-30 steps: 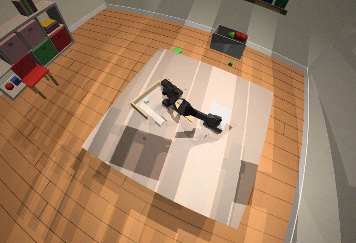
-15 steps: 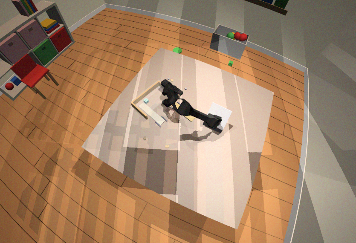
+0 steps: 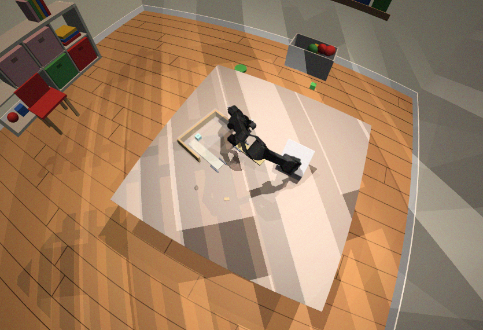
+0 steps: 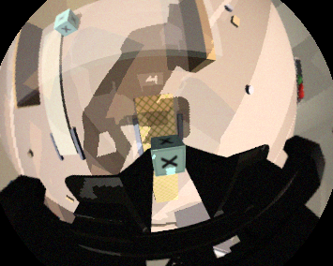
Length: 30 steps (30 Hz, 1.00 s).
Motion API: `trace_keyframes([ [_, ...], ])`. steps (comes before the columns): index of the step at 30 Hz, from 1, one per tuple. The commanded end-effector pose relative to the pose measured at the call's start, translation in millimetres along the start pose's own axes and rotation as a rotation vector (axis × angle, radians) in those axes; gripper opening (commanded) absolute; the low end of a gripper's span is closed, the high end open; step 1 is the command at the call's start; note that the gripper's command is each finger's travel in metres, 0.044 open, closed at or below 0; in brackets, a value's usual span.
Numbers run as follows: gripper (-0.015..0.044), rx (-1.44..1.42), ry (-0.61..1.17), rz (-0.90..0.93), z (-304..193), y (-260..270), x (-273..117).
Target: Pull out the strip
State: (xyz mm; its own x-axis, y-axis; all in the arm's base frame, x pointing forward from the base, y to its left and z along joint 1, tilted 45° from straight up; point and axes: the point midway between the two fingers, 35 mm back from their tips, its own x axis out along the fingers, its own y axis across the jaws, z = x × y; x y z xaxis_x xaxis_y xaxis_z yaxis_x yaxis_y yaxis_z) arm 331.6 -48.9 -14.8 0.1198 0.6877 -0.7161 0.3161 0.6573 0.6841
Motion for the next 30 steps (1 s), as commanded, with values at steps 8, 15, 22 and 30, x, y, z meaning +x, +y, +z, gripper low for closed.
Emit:
trace_keyframes([
  [8, 0.0000, 0.000, 0.006, -0.002, -29, -6, -4],
  [15, 0.0000, 0.001, 0.005, -0.003, -30, -7, -25],
  [22, 0.0000, 0.001, 0.006, -0.003, -31, -7, -40],
  [30, 0.0000, 0.001, 0.006, -0.003, -31, -7, -40],
])
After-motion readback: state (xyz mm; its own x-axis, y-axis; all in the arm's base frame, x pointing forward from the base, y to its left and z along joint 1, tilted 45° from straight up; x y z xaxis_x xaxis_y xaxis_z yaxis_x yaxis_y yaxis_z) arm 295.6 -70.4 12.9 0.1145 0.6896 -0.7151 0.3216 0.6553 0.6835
